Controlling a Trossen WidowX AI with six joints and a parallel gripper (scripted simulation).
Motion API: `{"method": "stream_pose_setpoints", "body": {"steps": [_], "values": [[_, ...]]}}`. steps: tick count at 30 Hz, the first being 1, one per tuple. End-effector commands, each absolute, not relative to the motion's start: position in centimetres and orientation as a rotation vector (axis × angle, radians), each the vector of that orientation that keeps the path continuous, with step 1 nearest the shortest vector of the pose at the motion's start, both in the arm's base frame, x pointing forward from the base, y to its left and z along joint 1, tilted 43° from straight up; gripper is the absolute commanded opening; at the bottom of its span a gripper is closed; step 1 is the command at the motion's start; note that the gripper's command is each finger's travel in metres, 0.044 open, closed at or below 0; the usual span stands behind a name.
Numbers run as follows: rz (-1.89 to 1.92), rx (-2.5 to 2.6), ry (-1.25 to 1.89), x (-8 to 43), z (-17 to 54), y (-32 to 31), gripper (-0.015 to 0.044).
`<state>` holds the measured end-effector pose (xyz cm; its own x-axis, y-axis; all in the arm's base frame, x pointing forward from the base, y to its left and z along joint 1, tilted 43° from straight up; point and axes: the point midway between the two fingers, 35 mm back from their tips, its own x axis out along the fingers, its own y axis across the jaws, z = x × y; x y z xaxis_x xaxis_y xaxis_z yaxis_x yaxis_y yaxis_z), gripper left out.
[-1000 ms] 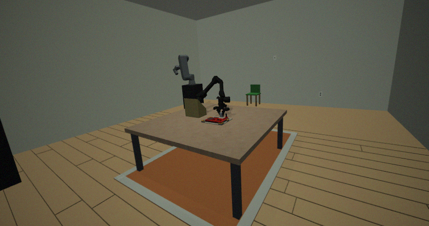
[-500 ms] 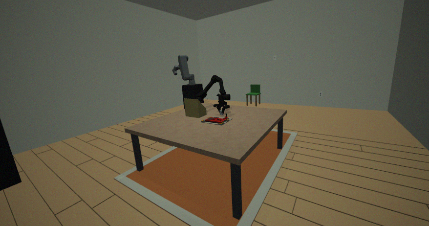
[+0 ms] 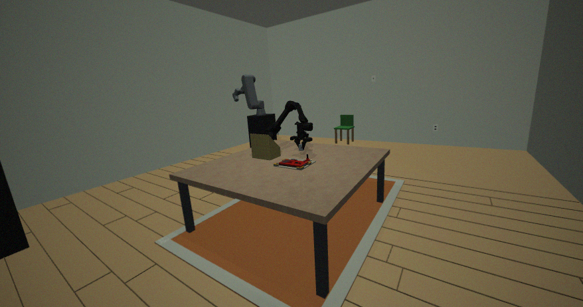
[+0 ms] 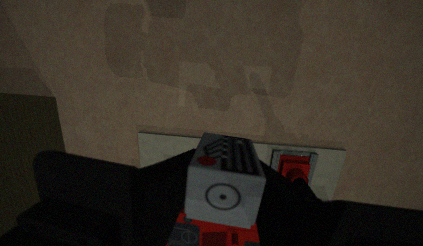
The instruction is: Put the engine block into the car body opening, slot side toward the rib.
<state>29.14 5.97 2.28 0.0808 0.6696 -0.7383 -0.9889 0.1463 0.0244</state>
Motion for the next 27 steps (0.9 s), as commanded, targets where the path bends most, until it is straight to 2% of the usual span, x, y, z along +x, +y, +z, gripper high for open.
{"method": "stream_pose_setpoints", "body": {"steps": [1,17,27], "values": [[1.345,-0.581,0.695,29.1,3.1,5.2,0.0],[1.349,-0.58,0.682,28.1,7.0,2.3,0.0],[1.351,-0.576,0.678,28.4,5.0,4.0,0.0]]}}
